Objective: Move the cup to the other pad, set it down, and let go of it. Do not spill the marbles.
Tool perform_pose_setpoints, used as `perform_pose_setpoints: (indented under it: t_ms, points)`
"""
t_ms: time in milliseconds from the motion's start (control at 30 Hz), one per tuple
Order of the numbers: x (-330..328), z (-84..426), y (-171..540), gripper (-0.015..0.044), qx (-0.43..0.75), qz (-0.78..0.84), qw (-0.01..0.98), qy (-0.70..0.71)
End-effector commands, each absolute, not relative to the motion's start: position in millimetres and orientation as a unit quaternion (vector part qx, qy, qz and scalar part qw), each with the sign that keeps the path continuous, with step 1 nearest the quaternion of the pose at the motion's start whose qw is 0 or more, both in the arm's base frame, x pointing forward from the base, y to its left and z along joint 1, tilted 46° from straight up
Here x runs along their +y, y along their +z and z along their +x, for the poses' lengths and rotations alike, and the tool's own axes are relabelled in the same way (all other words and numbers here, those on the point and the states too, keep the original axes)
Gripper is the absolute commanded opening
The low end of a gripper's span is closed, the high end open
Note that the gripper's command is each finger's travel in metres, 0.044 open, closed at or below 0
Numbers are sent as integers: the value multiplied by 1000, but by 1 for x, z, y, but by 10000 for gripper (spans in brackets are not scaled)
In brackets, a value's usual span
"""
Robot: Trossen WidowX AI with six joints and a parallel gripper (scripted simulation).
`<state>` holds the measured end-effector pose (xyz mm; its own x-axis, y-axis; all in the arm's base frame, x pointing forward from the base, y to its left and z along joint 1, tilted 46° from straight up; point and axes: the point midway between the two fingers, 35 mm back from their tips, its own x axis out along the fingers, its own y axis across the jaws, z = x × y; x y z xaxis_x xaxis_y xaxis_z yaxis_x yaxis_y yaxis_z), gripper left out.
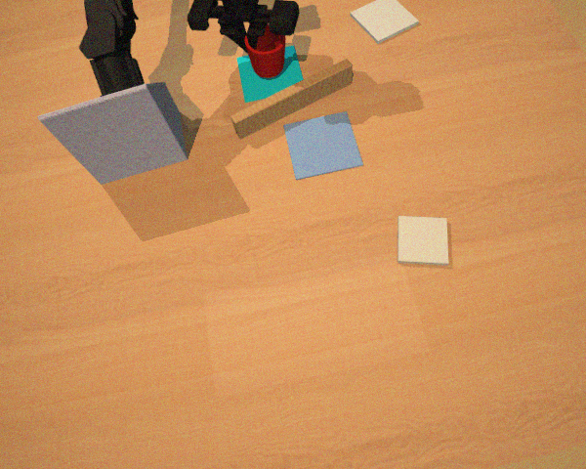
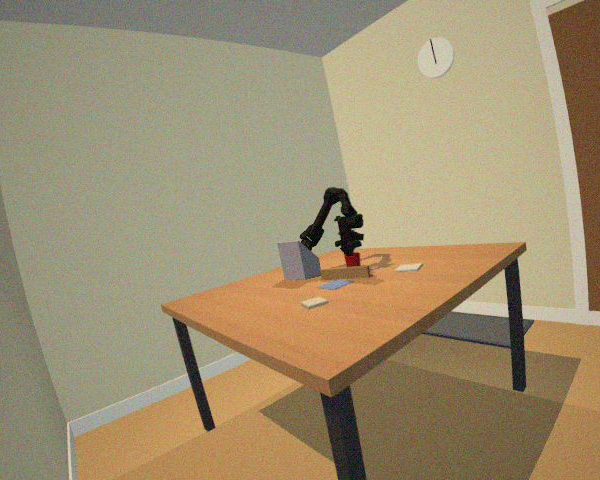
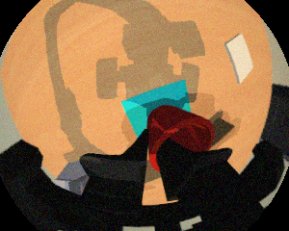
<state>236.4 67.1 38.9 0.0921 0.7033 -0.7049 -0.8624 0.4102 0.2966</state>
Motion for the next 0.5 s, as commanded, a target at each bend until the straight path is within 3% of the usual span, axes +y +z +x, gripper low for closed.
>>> perform_pose_setpoints:
  t_ms: [0,467]
  points:
    - [70,236,36,0,411,-93,733,534]
    - [73,236,35,0,410,-96,732,535]
